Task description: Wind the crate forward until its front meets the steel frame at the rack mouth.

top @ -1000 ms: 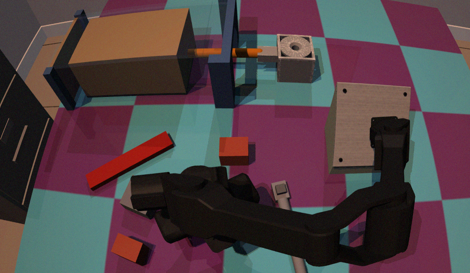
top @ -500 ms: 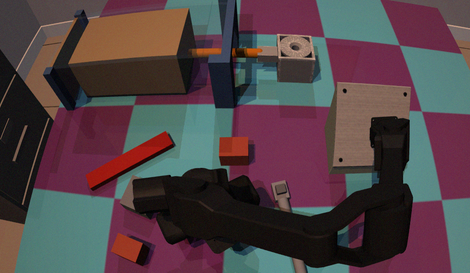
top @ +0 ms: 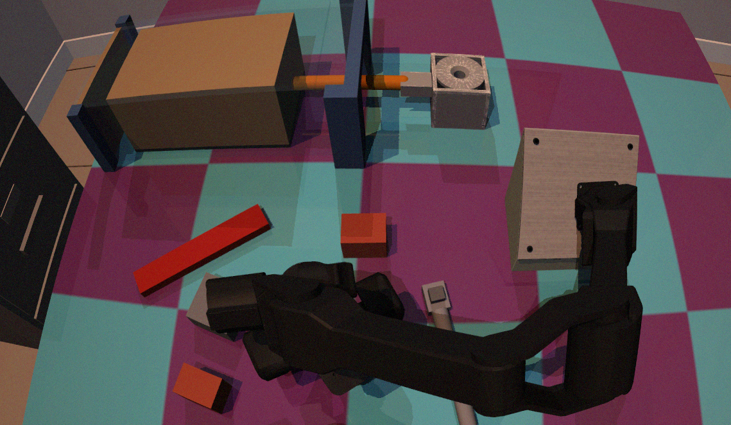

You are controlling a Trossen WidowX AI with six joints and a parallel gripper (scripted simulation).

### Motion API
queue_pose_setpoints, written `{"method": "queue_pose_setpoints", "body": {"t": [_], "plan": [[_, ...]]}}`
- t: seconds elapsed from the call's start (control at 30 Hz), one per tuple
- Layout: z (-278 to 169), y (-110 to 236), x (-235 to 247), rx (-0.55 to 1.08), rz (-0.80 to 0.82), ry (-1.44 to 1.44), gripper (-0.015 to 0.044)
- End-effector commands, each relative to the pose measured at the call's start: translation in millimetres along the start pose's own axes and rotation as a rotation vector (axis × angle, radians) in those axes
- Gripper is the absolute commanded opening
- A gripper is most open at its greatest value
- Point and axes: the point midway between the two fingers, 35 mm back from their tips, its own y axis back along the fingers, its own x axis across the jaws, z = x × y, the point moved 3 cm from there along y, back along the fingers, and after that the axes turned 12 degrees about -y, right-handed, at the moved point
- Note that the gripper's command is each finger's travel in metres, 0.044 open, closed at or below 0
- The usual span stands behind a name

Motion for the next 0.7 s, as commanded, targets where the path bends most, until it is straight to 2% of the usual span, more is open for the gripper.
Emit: {"method": "queue_pose_setpoints", "body": {"t": [0.0, 0.1, 0.2, 0.43, 0.5, 0.67], "plan": [[0.3, 0.4, -0.5, 0.0, -0.002, 0.003, 0.0], [-0.1, 2.7, -1.1, 0.001, -0.002, 0.003, 0.0], [-2.8, 23.6, -5.5, 0.008, 0.0, 0.003, 0.0], [-3.7, 129.8, -5.5, 0.015, 0.006, -0.001, 0.0], [-1.3, 149.4, -1.9, 0.011, 0.006, -0.002, 0.0], [-0.3, 156.2, -0.5, 0.009, 0.005, -0.002, 0.0]]}}
